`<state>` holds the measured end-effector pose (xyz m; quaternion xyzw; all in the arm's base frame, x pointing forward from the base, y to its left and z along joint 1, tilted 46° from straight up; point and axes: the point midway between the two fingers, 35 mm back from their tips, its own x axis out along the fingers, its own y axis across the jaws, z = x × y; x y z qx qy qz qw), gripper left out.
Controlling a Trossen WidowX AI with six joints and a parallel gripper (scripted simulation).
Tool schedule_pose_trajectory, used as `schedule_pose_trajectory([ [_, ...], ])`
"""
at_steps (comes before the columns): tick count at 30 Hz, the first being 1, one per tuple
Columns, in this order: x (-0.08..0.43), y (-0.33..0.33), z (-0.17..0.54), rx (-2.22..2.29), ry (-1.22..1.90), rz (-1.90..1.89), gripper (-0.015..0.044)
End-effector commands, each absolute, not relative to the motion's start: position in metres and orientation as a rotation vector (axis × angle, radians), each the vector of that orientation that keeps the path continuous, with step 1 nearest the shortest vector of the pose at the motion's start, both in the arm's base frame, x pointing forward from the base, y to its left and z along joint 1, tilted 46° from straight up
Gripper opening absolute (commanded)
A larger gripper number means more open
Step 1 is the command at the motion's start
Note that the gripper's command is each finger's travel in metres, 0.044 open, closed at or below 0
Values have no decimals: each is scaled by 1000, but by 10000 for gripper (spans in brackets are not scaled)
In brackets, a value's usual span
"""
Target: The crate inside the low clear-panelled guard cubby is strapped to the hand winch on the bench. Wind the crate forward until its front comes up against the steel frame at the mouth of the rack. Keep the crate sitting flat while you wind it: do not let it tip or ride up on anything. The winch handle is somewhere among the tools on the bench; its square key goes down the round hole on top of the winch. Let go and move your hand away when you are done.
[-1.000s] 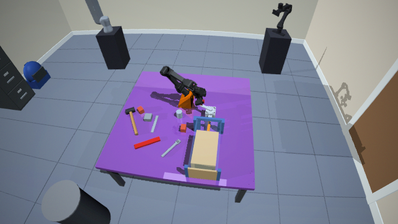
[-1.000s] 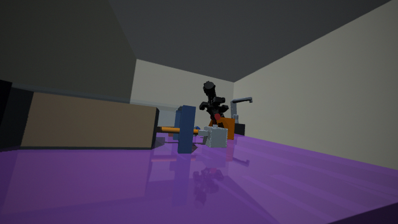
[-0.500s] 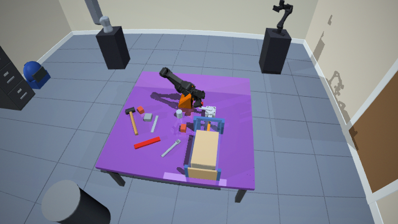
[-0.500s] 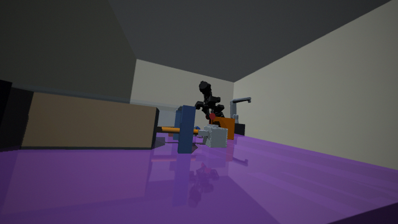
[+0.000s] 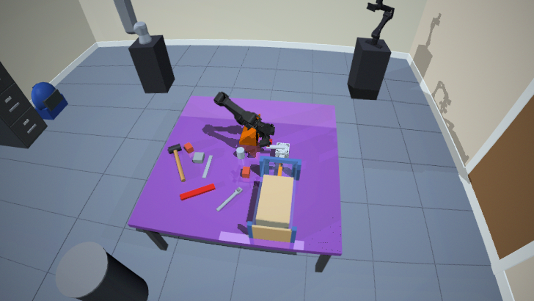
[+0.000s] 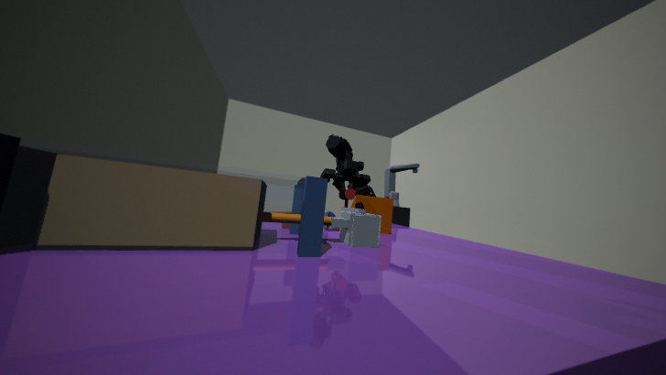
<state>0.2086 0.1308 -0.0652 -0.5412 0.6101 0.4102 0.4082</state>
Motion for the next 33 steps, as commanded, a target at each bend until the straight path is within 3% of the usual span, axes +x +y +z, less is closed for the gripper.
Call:
schedule_pose_trajectory([
  [1,222,128,-68,-1376,1533,1012,0],
  [33,270,139,-84,-1377,1530,1009,0],
])
